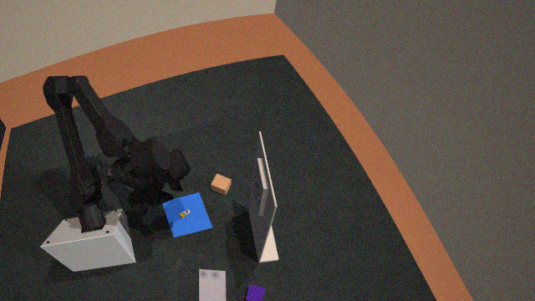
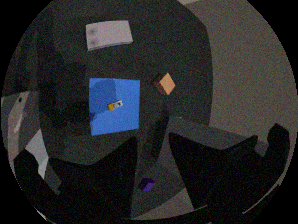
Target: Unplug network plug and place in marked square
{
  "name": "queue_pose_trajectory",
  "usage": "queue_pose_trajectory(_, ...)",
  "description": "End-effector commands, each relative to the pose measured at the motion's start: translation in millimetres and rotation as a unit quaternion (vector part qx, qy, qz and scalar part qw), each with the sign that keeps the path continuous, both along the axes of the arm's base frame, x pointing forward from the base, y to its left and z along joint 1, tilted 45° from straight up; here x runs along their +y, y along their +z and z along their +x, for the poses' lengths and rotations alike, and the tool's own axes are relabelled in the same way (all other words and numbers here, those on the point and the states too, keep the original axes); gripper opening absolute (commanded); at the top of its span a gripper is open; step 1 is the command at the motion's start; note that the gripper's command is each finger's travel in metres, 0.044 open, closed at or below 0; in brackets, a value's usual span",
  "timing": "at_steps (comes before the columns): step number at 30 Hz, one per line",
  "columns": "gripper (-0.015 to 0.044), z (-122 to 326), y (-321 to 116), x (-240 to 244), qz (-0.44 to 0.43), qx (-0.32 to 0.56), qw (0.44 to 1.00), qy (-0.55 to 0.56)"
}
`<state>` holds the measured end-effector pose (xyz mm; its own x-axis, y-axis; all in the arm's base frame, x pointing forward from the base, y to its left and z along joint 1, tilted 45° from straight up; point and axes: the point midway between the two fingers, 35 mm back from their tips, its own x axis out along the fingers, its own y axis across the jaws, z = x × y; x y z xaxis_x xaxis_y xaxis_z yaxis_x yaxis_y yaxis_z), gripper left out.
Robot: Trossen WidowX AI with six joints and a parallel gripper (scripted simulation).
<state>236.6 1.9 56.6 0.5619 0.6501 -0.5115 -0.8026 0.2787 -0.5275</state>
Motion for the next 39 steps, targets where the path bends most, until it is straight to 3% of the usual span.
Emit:
queue_pose_trajectory(1, 0.0156, 2.3, 10.7, -10.7, -0.002, -0.004, 1.000, 0.001)
queue_pose_trajectory(26, 0.0156, -5.3, 62.8, -50.1, 0.007, -0.015, 1.000, -0.002)
queue_pose_trajectory(36, 0.0419, -5.3, 62.8, -50.1, 0.007, -0.015, 1.000, -0.002)
queue_pose_trajectory(39, 0.0440, -5.3, 62.8, -50.1, 0.007, -0.015, 1.000, -0.002)
